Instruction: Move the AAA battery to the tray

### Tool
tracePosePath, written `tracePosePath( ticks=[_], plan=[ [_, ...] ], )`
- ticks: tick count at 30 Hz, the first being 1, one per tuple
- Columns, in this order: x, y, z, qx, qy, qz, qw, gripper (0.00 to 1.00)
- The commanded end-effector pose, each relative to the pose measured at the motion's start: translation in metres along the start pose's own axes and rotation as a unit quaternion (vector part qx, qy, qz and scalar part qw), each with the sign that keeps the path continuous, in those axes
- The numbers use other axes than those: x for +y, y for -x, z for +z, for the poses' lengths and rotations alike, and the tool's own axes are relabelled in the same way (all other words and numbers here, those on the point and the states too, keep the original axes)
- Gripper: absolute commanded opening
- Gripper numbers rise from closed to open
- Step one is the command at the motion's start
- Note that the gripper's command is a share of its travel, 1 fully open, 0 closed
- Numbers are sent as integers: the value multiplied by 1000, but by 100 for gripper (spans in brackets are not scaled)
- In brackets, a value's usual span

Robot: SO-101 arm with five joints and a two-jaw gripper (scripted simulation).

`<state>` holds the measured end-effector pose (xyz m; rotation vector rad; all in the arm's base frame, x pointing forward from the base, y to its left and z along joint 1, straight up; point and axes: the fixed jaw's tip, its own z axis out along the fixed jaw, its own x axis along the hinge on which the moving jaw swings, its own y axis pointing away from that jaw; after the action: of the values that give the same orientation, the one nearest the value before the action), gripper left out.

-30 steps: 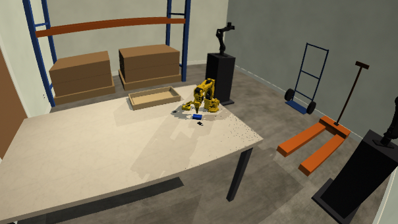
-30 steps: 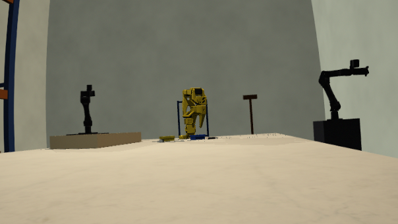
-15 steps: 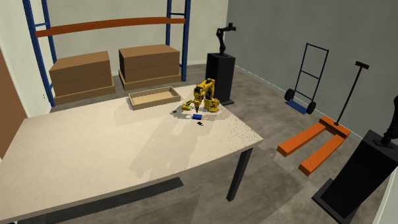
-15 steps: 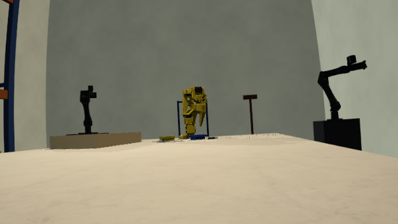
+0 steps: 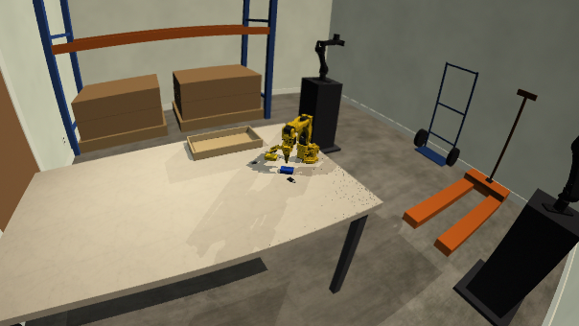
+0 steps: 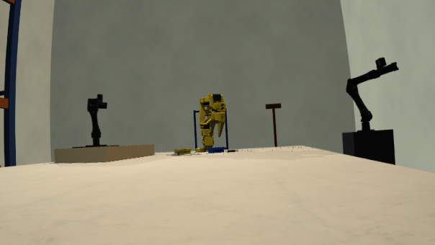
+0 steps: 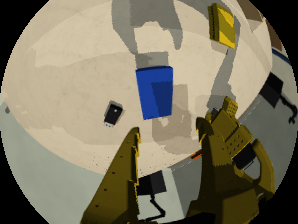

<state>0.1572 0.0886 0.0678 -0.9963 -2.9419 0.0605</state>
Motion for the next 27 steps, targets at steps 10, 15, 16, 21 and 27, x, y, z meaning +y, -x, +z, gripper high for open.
tracePosePath(
  ticks=[10, 15, 16, 21, 27],
  plan=[
    [4, 3, -9, -10, 24, -1, 1000, 28],
    [4, 3, -8, -10, 24, -1, 1000, 28],
    [3, 3, -8, -10, 24, -1, 1000, 28],
    [3, 2, -7, -10, 24, -1, 1000, 28],
    [3, 2, -7, -10, 24, -1, 1000, 28]
  ],
)
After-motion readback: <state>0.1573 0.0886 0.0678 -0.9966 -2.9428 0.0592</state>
